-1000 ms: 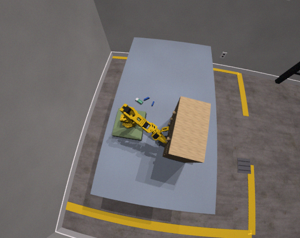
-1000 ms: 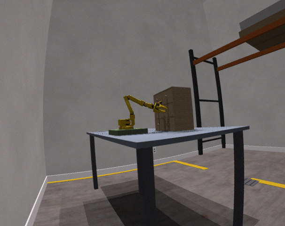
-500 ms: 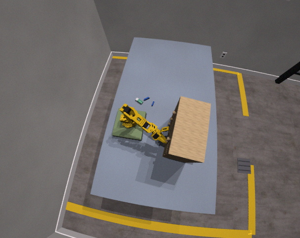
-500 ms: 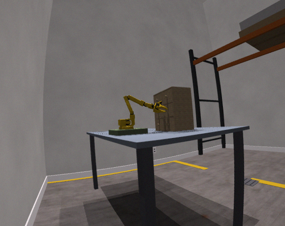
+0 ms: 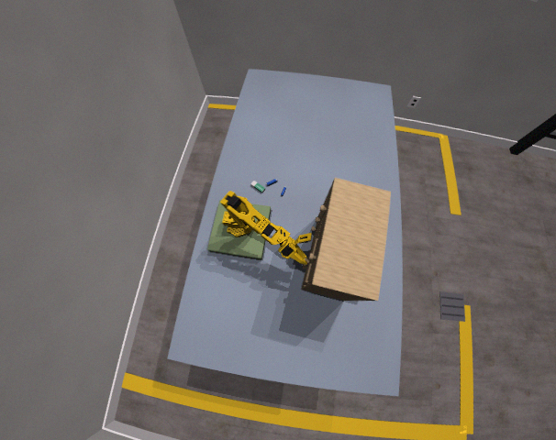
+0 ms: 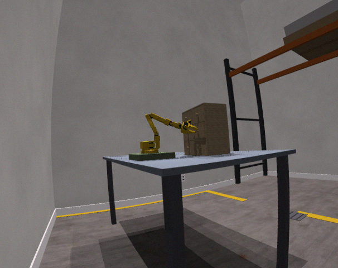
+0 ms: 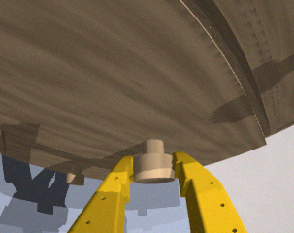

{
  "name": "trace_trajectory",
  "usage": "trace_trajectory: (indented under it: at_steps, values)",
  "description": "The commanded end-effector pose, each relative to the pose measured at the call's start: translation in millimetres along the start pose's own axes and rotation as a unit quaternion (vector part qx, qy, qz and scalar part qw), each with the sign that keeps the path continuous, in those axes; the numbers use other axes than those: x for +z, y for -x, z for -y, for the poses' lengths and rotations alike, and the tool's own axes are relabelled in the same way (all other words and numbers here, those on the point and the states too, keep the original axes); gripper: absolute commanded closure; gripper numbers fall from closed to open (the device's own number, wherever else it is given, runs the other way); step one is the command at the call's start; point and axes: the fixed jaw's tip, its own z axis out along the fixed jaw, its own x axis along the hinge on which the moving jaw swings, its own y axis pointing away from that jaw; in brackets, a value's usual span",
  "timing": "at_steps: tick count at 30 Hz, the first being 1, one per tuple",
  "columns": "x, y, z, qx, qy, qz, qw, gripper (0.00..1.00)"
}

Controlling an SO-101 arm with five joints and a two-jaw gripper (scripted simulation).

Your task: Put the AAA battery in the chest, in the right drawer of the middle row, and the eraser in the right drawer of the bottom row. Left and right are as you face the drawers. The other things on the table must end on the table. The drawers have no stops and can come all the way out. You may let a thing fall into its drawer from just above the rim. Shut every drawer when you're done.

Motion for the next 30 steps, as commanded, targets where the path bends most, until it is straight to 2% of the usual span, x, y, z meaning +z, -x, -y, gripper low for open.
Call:
trace_trajectory:
  at_steps: [1,17,30]
  values:
    - [-4.3,-3.4,-1.0,-0.003,0.003,-0.006,1.0,1.0]
    - [-4.9,-3.7,-0.8,-0.002,0.003,-0.007,1.0,1.0]
    - [-12.0,-7.3,-0.7,-0.001,-0.001,-0.011,1.0,1.0]
